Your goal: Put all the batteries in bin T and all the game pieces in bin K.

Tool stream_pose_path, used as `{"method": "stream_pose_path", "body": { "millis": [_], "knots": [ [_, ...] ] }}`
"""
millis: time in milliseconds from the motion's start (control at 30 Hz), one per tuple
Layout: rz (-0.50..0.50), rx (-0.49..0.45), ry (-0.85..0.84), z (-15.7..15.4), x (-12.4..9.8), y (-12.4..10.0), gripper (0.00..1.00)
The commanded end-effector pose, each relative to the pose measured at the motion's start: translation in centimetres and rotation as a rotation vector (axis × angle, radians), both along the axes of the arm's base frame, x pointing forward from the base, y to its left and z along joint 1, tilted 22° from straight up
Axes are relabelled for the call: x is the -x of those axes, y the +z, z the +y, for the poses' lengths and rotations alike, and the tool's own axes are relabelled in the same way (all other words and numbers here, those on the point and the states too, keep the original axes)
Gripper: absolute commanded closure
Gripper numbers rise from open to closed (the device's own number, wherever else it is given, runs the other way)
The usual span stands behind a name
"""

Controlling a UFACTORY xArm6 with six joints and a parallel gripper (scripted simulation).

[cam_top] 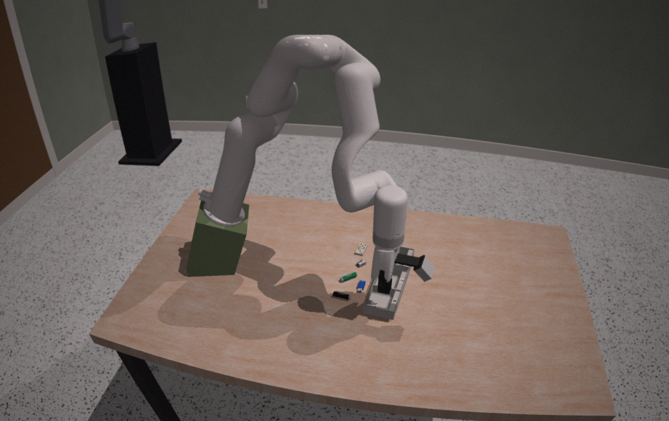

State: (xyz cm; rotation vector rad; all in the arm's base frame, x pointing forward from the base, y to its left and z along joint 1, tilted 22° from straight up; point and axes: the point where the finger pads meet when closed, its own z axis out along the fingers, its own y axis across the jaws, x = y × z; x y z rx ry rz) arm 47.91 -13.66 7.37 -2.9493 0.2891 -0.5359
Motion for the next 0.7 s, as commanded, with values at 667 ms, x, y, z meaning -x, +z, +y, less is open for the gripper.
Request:
{"method": "stream_pose_path", "body": {
  "millis": [667],
  "knots": [
    [-0.003,0.001,-0.001,7.7,-1.0,2.2,0.93]
  ]
}}
